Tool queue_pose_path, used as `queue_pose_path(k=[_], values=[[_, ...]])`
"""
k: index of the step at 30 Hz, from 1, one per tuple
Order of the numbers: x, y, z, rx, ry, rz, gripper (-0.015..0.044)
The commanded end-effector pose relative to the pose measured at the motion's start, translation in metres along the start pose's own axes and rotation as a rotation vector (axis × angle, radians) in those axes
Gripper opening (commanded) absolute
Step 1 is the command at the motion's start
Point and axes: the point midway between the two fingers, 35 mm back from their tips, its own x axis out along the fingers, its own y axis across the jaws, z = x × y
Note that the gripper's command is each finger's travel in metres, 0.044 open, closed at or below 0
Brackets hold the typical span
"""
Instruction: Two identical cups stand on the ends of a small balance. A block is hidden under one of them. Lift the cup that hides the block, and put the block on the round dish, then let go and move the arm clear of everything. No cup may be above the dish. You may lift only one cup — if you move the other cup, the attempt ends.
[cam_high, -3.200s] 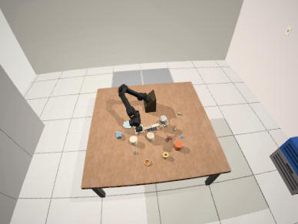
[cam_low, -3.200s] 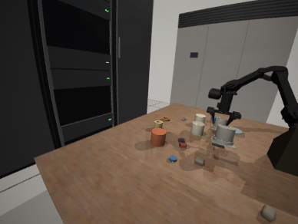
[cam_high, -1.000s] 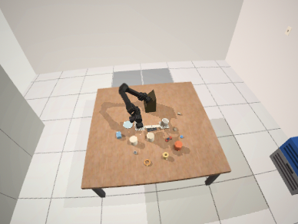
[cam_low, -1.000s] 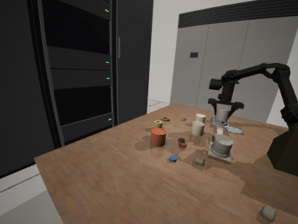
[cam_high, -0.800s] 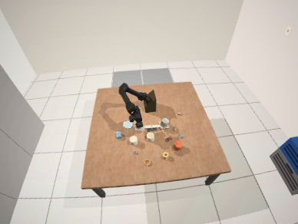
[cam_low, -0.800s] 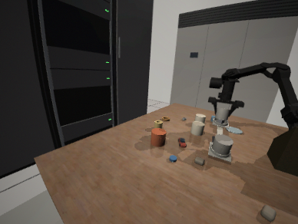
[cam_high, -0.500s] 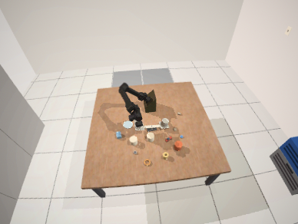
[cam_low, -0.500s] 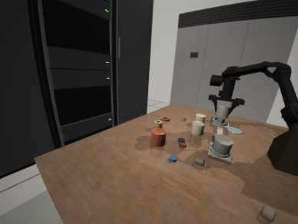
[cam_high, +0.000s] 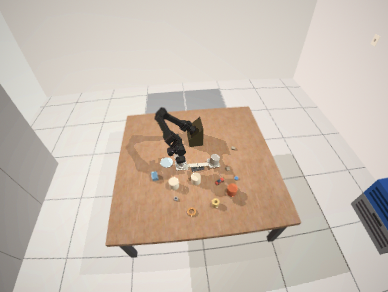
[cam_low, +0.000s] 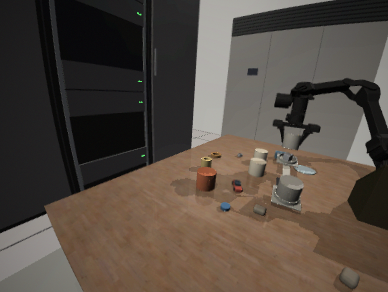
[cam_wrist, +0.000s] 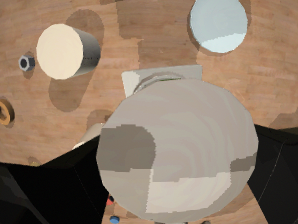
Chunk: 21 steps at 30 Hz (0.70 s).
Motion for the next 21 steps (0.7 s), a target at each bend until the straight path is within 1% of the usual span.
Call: queue_pose_path(k=[1,17,21], values=[[-0.009,0.000,0.001,0.005,-0.004,0.009,0.0000],[-0.029,-0.004,0.002,0.005,-0.008,0.008,0.0000],[-0.023,-0.004,0.001,0.000,-0.005,0.000,0.0000]])
